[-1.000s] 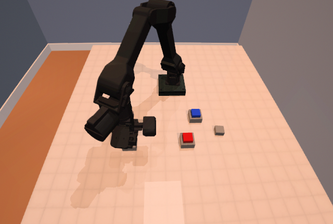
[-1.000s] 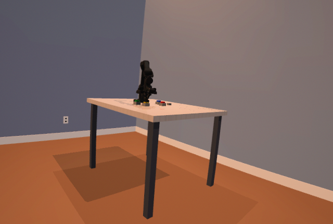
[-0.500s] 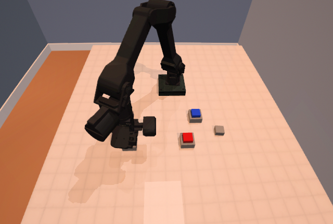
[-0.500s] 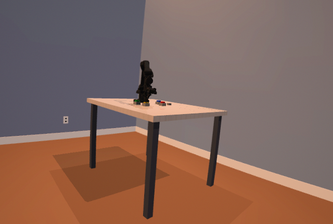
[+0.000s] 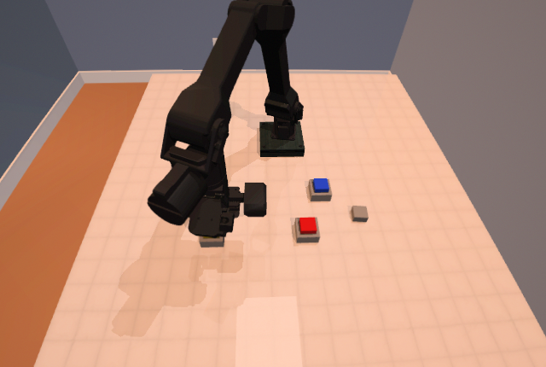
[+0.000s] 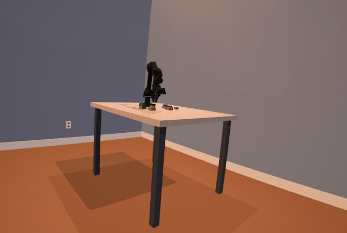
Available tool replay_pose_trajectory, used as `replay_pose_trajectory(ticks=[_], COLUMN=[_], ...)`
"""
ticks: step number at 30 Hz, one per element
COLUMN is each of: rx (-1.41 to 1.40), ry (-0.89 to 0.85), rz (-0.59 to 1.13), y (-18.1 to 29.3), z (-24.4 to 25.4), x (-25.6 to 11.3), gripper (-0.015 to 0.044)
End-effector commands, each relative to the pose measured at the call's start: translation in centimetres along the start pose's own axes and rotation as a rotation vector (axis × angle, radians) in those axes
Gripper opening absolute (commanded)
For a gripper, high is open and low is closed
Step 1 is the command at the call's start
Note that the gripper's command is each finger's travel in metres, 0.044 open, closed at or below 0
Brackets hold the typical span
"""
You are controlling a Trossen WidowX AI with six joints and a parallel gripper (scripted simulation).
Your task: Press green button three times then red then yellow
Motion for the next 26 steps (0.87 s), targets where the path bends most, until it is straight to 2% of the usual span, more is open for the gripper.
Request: replay_pose_trajectory(ticks=[1, 9, 10, 20, 26], rx=[-0.023, -0.023, -0.023, -0.024, -0.024], ry=[-0.004, -0.017, -0.018, -0.030, -0.030], rz=[-0.008, -0.013, -0.012, -0.005, -0.004], y=[-3.0, -5.9, -5.9, -1.4, -0.8], z=[5.0, 18.2, 19.9, 35.1, 36.0], x=[-1.1, -3.4, -3.7, -6.3, -6.5], gripper=[0.0178, 0.0387, 0.0400, 0.0400, 0.0400])
Point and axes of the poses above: the point midway between the two fingers, 35 mm back from their tips, its own x axis out along the fingers, its own z axis across the jaws, y = z × x, the point moved 3 cm from there along -x, back along the fingers, and after that the axes turned 14 degrees about -x, right-handed, at the moved point
